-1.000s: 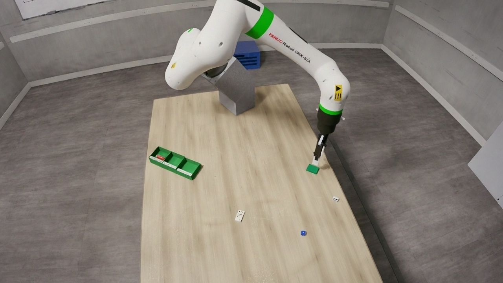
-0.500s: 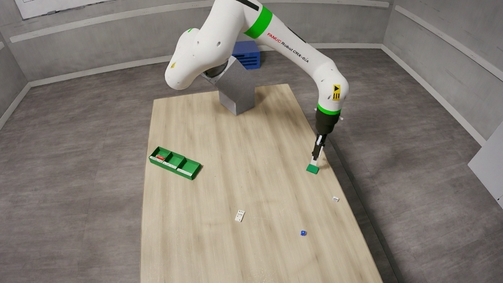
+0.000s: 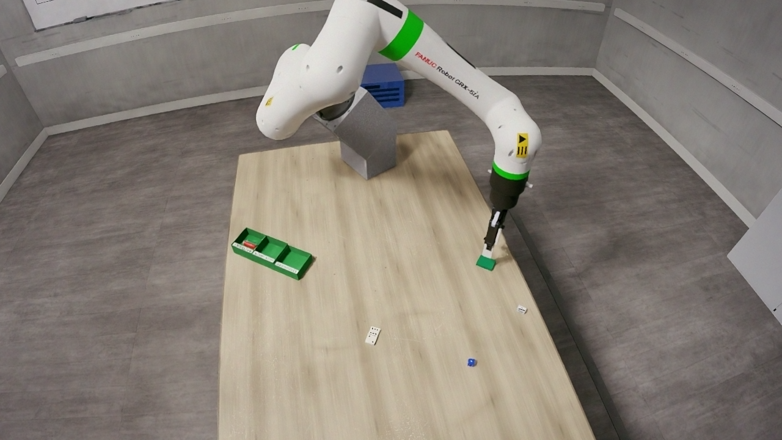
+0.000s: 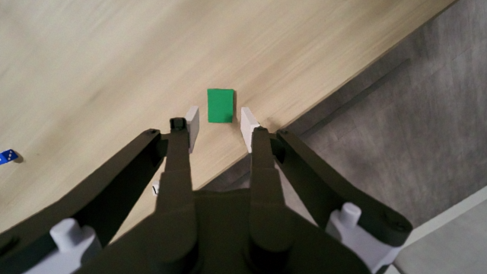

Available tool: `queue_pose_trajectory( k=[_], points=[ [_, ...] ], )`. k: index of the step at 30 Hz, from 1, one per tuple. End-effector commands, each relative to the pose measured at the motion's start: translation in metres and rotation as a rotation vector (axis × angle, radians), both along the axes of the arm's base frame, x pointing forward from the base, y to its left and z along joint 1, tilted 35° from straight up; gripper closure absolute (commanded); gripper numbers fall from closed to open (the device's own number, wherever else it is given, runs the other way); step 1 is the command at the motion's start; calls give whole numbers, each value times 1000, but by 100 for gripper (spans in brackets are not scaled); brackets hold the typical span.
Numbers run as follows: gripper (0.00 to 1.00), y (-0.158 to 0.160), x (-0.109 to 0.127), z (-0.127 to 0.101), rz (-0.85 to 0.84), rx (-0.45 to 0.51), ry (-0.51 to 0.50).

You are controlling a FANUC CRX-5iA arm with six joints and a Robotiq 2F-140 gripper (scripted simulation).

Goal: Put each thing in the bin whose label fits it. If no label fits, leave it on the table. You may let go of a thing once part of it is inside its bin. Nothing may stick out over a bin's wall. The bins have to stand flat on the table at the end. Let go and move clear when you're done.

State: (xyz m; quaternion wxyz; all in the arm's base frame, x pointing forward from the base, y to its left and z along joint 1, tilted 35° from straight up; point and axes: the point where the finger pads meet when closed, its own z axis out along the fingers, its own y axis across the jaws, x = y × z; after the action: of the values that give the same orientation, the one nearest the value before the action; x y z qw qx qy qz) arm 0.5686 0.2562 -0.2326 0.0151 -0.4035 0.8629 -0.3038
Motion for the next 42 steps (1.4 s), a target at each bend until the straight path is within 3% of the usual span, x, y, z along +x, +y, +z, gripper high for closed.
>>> queue_pose_trajectory(
  k=[1, 14, 40, 41, 42],
  points=[
    [60, -6, 3, -10, 0, 0, 0],
    [60, -27, 15, -44, 0, 0, 0],
    [60, -34, 18, -54, 0, 0, 0],
    [71, -34, 18, -54, 0, 0, 0],
    [71, -34, 18, -54, 0, 0, 0]
  ],
)
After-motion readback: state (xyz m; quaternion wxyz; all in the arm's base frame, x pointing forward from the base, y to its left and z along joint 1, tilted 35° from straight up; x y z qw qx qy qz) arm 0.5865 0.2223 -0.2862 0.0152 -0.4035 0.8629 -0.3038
